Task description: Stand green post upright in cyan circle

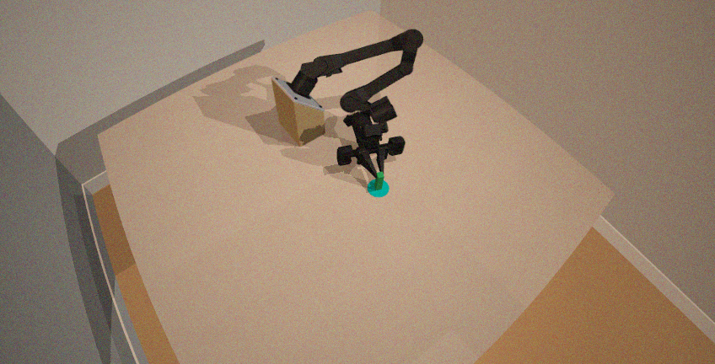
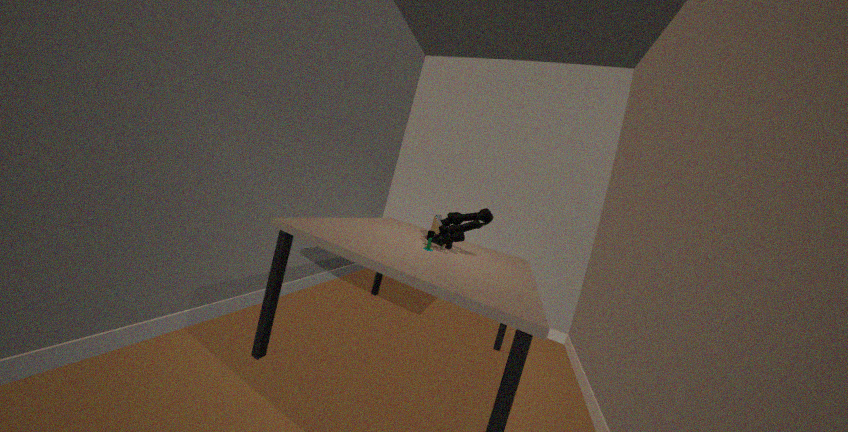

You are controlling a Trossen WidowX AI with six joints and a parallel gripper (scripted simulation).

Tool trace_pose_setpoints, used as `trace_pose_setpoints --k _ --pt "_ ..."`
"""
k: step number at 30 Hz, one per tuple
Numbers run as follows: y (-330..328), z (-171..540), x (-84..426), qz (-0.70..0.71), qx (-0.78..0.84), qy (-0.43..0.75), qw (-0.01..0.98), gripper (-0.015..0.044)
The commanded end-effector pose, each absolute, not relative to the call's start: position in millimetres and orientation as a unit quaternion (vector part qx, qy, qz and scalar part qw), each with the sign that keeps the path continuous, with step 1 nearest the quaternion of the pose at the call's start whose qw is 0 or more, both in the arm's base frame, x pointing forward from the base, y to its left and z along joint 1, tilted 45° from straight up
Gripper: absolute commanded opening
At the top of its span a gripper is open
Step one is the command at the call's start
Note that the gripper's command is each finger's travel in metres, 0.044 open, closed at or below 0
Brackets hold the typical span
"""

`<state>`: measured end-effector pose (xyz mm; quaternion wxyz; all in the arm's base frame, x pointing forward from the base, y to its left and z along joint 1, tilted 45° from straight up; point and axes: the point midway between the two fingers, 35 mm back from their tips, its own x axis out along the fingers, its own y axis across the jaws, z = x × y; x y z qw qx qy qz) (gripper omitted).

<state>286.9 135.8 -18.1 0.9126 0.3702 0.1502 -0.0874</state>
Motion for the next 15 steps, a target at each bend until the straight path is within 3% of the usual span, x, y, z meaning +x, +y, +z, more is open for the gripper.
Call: trace_pose_setpoints --k 1,6,15 --pt "136.5 -18.5 287.7 -0.089 0.373 0.147 0.912 0.0023" --pt "136.5 -18.5 287.7 -0.089 0.373 0.147 0.912 0.0023" --pt "136.5 -18.5 287.7 -0.089 0.373 0.147 0.912 0.0259"
